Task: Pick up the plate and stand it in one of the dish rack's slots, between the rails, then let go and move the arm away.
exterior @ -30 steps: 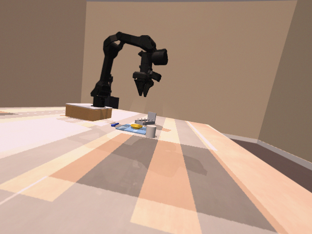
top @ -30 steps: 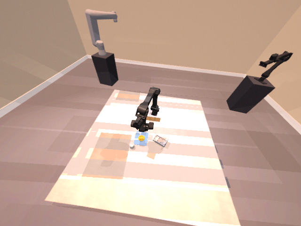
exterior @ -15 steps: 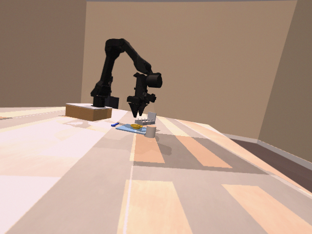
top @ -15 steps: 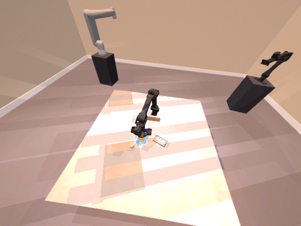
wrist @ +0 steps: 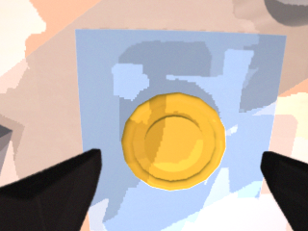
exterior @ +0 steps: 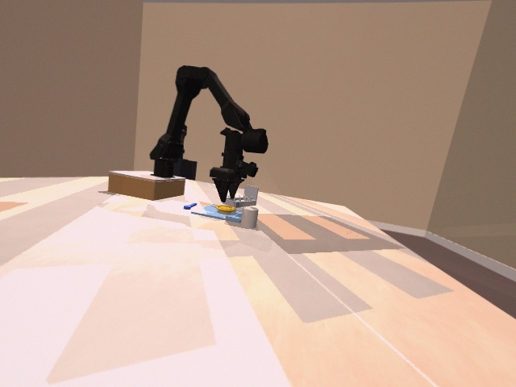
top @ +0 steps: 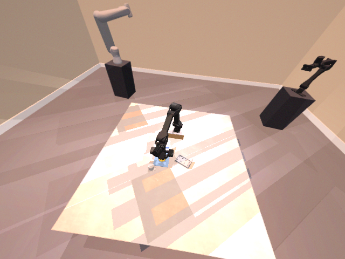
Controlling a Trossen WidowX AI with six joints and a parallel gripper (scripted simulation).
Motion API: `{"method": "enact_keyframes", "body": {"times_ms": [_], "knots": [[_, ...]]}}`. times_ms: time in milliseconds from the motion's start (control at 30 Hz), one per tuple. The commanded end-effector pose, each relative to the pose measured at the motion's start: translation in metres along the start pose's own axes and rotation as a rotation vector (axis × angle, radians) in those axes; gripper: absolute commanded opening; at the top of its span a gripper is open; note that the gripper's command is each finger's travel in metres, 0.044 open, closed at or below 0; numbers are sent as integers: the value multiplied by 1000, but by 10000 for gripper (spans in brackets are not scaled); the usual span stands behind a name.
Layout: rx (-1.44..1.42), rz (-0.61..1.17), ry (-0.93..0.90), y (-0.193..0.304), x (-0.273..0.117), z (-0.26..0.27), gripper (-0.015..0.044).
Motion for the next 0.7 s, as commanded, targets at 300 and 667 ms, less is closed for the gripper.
{"method": "enact_keyframes", "body": {"times_ms": [300, 667], "knots": [[-3, 18, -1, 2, 25, 1, 400], [-4, 18, -1, 2, 38, 1, 400]]}}
Point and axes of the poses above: the point midway between the two fingers, 35 mm back from their tips, its own x axis out along the fingers, its own z axis across the jaws, y = z × x, the point moved 9 cm from there along -x, back along the fingers, and after that the axes turned 6 degrees about x, right-handed, at the moved point
